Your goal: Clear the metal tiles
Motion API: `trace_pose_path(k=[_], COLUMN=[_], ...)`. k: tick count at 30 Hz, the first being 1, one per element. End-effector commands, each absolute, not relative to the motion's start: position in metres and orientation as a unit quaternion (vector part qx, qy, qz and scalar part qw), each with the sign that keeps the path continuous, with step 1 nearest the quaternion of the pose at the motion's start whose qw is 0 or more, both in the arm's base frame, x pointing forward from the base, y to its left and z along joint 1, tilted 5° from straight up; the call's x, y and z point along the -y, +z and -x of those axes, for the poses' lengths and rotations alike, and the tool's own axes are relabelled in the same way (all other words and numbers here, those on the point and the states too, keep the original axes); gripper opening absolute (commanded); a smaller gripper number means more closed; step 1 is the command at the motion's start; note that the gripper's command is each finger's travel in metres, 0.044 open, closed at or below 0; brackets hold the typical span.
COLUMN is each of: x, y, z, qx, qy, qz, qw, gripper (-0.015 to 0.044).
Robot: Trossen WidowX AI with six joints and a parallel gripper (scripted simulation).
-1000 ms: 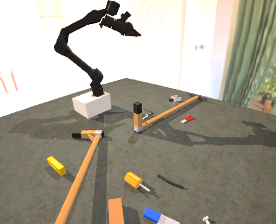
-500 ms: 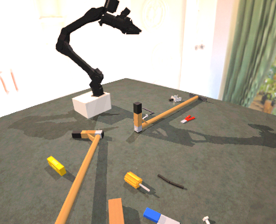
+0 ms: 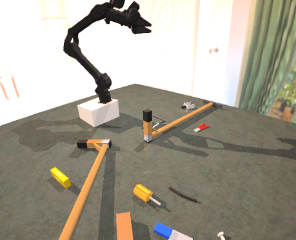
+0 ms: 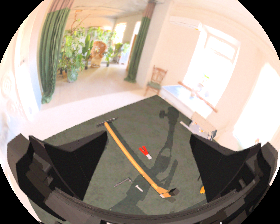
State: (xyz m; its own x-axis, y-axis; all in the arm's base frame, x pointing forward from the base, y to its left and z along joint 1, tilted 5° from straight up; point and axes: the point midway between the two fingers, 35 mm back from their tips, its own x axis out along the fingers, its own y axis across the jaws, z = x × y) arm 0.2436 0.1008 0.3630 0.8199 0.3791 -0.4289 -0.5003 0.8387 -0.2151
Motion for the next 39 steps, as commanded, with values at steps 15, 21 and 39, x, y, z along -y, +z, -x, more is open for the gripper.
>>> trace_pose_path(k=[15, 21, 39], x=[-0.042, -0.022, 0.042], y=[0.393, 0.402, 0.429], z=[-0.271, -0.276, -0.281], qx=[-0.167, -0.165, -0.171], qy=[0.135, 0.102, 0.004], qz=[0.242, 0.269, 0.351], qw=[0.946, 0.943, 0.921], gripper=[0.044, 0.044, 0.044])
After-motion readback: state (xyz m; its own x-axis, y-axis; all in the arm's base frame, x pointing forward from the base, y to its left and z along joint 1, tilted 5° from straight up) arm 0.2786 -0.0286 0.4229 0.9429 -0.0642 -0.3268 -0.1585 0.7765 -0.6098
